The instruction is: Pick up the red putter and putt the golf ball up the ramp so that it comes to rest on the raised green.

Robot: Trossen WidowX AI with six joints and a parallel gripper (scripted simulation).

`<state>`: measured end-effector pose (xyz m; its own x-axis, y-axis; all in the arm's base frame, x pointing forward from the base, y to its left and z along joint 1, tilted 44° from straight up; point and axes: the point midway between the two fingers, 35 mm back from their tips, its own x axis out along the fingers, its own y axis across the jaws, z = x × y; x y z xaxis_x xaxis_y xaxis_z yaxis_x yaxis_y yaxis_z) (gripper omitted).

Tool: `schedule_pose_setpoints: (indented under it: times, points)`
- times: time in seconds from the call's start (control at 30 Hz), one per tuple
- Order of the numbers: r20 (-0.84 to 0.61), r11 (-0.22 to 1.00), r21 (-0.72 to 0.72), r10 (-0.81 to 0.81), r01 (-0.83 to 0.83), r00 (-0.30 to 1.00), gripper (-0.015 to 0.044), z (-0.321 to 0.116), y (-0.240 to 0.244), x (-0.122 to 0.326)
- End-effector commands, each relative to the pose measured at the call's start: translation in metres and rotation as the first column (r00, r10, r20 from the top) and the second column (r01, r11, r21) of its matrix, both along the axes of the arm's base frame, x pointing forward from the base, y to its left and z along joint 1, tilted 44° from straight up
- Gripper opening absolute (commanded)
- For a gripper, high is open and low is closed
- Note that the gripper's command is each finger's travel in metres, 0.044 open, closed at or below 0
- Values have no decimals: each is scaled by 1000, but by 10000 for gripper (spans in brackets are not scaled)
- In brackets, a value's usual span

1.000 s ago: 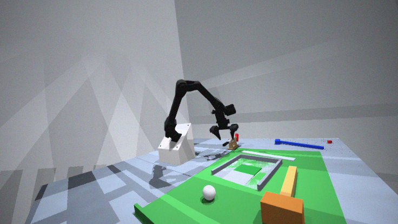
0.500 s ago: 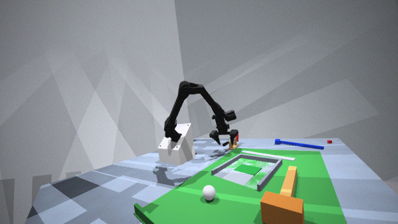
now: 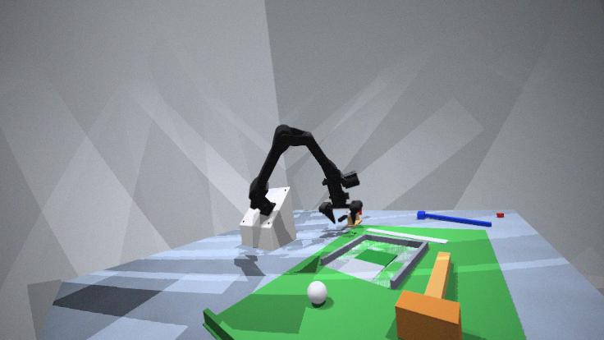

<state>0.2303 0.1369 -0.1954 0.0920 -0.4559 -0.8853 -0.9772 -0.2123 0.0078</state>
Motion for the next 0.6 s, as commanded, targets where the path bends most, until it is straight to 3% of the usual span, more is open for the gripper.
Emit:
schedule_pose_setpoints:
  times: [0.0,0.13,0.57]
  points:
    - [-7,1000,-10,3,-3,1000,440,-4,-7,-2]
    - [-7,1000,-10,3,-3,1000,440,-4,-7,-2]
    - [-3,1000,-3,-2,2,1000,99,-3,-4,0]
